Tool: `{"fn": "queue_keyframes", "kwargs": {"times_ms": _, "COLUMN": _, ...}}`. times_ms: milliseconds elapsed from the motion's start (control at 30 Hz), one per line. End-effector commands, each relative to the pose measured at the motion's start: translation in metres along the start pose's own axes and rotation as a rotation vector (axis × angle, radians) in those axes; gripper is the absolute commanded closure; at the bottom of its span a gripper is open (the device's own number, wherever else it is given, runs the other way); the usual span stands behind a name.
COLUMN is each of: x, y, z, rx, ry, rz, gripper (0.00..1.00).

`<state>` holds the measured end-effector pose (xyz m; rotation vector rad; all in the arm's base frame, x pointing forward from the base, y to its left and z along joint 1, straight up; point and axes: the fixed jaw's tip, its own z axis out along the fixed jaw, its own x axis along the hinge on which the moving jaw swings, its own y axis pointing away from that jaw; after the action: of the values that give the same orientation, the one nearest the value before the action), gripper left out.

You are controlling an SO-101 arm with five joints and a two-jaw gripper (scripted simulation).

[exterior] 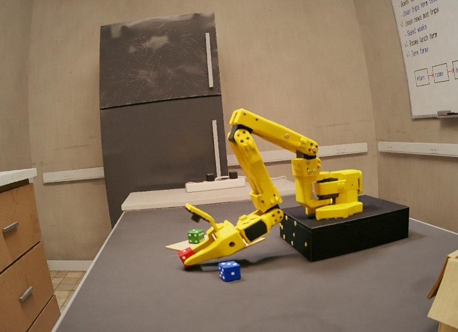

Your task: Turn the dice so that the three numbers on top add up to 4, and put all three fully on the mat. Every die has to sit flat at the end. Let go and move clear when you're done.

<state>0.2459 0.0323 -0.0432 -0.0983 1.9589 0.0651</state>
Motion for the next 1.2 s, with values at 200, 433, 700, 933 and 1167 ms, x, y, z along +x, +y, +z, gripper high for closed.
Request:
{"fn": "queue_keyframes", "kwargs": {"times_ms": 200, "x": 0.0041, "y": -0.0014, "z": 0.0019, "rx": 0.006, "ry": -0.008, "rz": -0.007, "gripper": 1.0}}
{"fn": "queue_keyframes", "kwargs": {"times_ms": 433, "x": 0.0043, "y": -0.0014, "z": 0.0019, "rx": 0.006, "ry": -0.008, "rz": -0.007, "gripper": 1.0}}
{"fn": "queue_keyframes", "kwargs": {"times_ms": 700, "x": 0.0052, "y": -0.0014, "z": 0.0023, "rx": 0.006, "ry": -0.008, "rz": -0.007, "gripper": 1.0}}
{"fn": "queue_keyframes", "kwargs": {"times_ms": 933, "x": 0.0053, "y": -0.0014, "z": 0.0023, "rx": 0.006, "ry": -0.008, "rz": -0.007, "gripper": 1.0}}
{"fn": "queue_keyframes", "kwargs": {"times_ms": 1167, "x": 0.0057, "y": -0.0014, "z": 0.0025, "rx": 0.006, "ry": -0.008, "rz": -0.007, "gripper": 1.0}}
